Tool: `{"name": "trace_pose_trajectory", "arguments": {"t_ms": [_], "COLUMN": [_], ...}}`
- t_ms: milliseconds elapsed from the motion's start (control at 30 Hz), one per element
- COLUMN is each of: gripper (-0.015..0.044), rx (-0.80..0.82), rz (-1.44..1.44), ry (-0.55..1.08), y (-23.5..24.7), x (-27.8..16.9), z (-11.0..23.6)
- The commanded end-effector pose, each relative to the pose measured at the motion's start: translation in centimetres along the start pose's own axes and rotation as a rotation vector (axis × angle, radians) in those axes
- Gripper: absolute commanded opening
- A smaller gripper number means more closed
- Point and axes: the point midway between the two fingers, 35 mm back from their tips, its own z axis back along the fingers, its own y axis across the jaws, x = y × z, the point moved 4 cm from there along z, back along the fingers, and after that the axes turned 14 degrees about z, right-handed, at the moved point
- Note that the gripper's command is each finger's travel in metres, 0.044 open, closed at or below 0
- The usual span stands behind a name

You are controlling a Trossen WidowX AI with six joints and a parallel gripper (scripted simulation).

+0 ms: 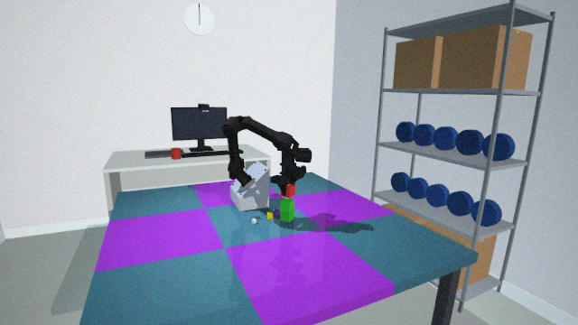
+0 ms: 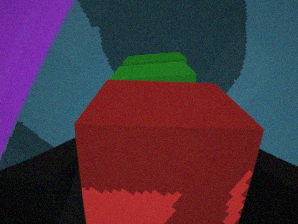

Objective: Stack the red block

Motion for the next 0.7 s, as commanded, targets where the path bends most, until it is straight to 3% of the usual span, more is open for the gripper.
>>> {"name": "trace_pose_trajectory", "arguments": {"t_ms": [0,667], "gripper": [0.0000,0.0000], "rx": [-0.002,-0.002], "rz": [0.006,0.006], "ry": [0.006,0.007], "y": [0.06,0.06], "x": [-0.10,-0.14], "z": [-1.45,-2.32]}}
